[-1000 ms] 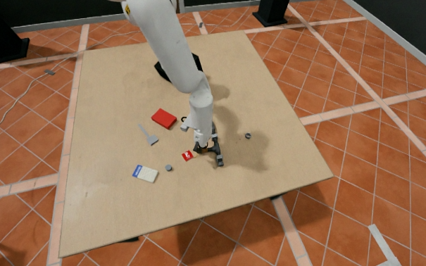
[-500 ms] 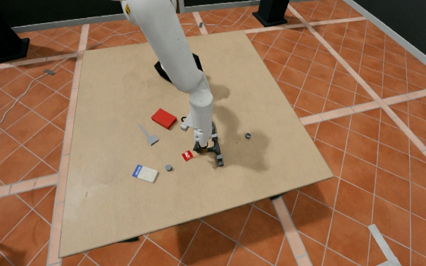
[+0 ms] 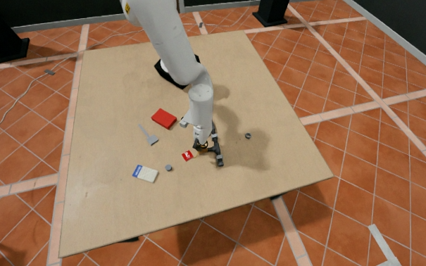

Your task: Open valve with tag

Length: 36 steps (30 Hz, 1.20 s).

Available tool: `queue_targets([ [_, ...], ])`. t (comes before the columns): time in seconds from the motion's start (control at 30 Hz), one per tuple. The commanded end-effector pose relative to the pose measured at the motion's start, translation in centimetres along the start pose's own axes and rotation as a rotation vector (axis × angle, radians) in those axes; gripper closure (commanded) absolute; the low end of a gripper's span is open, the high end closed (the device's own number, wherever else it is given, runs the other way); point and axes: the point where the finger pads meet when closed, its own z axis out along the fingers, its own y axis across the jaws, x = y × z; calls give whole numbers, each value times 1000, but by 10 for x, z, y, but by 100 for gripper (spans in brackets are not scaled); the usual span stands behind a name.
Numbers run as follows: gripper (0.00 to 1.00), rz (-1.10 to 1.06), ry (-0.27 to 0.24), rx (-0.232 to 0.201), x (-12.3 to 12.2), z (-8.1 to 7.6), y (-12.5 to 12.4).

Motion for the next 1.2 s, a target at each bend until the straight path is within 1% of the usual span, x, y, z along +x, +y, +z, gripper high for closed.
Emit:
queue_targets([
  [0.0, 0, 0, 0, -1, -1, -8, -1],
  [0.27, 0, -1, -1, -4, -1, -25, -1],
  [0.47, 0, -1, -1, -5, -1, -33, -1],
  [1.17, 0, -1, -1, -6, -1, -35, 0],
])
